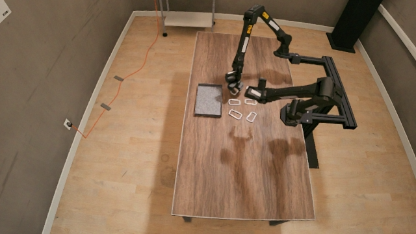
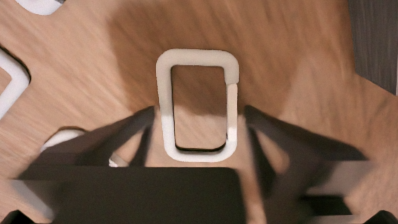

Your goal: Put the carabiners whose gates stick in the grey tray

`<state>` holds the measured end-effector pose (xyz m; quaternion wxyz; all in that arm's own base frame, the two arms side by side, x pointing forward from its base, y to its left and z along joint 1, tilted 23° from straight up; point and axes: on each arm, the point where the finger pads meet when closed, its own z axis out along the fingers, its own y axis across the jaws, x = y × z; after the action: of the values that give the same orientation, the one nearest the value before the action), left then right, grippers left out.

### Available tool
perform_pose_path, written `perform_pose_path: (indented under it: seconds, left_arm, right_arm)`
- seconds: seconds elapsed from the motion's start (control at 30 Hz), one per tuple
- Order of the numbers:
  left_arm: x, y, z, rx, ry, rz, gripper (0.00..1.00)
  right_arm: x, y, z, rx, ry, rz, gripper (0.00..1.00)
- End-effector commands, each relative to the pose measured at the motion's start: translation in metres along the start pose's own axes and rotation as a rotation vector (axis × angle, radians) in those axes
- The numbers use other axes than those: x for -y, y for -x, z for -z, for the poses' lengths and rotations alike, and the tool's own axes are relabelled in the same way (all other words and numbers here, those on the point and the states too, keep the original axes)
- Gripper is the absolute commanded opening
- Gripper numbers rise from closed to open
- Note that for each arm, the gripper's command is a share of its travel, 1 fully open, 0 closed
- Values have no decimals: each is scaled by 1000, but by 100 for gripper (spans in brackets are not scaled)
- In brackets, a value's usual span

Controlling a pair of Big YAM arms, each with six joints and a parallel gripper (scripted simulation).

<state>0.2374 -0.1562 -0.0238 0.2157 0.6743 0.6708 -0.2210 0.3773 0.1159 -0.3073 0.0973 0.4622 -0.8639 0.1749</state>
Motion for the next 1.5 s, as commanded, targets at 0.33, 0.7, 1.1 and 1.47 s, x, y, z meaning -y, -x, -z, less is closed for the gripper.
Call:
perform_pose_path:
  seconds: [0.33,0.7,1.1,1.47]
  left_arm:
    - [-4,1,1,3,5,-10,100]
    - [-4,1,1,3,5,-10,100]
    - [-4,1,1,3,5,-10,100]
    - [-4,1,1,3,5,-10,100]
  right_arm:
    - [9,9,10,37,-19,-24,88]
    - [4,30,35,207,-40,-138,100]
    - [-3,4,22,513,-99,-379,100]
    - [7,-8,37,637,-147,-453,100]
